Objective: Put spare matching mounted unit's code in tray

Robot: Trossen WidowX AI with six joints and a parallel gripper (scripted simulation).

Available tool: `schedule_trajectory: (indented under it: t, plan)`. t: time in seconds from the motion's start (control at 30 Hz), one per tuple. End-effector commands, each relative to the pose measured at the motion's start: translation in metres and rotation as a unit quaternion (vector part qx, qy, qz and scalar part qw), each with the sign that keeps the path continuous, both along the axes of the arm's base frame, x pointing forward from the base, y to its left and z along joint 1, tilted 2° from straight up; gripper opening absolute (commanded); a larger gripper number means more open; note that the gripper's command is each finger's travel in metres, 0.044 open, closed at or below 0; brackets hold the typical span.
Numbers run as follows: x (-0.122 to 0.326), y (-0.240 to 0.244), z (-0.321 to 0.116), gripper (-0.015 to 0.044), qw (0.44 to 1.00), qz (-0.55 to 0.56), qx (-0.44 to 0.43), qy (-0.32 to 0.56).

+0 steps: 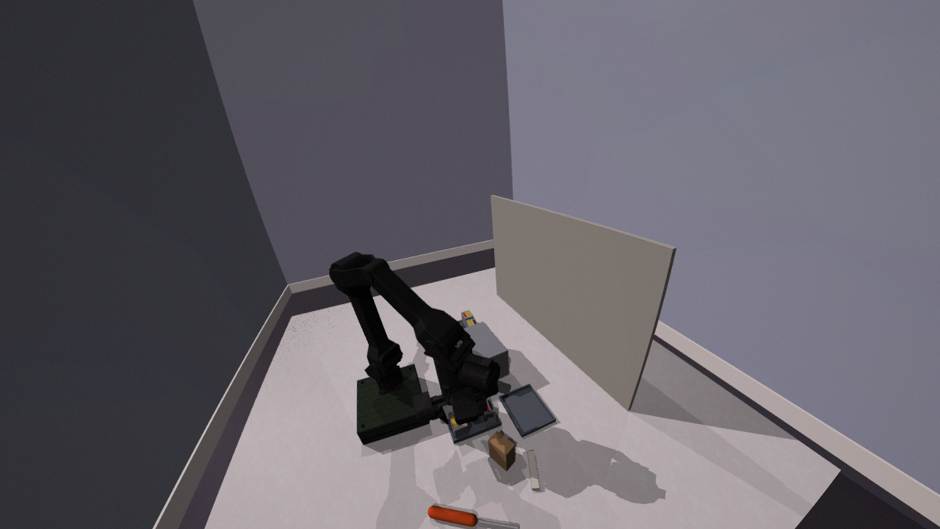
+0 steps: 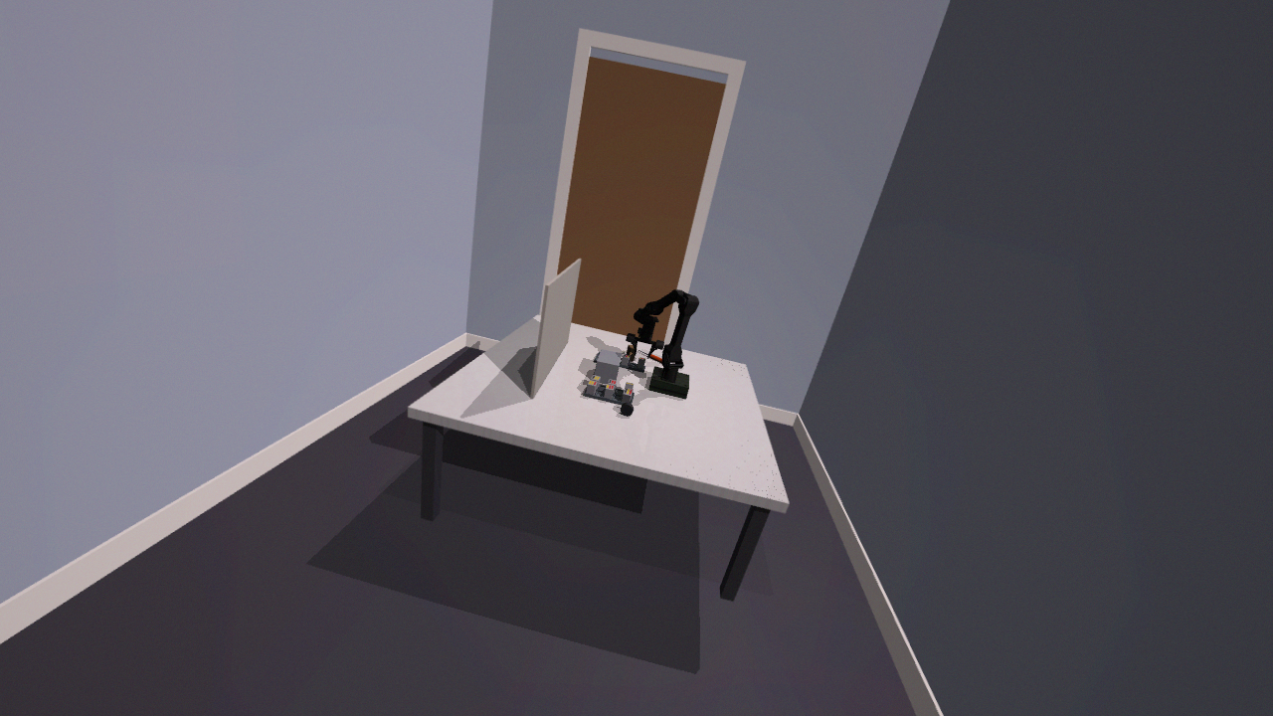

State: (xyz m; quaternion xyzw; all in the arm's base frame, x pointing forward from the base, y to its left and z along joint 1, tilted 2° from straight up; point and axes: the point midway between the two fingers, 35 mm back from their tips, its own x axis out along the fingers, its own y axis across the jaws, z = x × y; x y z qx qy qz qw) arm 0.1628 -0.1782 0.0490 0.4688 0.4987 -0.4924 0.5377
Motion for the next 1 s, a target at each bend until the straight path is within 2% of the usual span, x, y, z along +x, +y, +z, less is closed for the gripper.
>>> schedule_trajectory:
  t: [0.0, 0.97]
  plan:
    - [-0.003, 0.002, -0.010, 0.0300, 1.000, 0.002, 0.005, 0.006]
    - [-0.007, 0.003, -0.046, 0.0300, 1.000, 0.002, 0.005, 0.006]
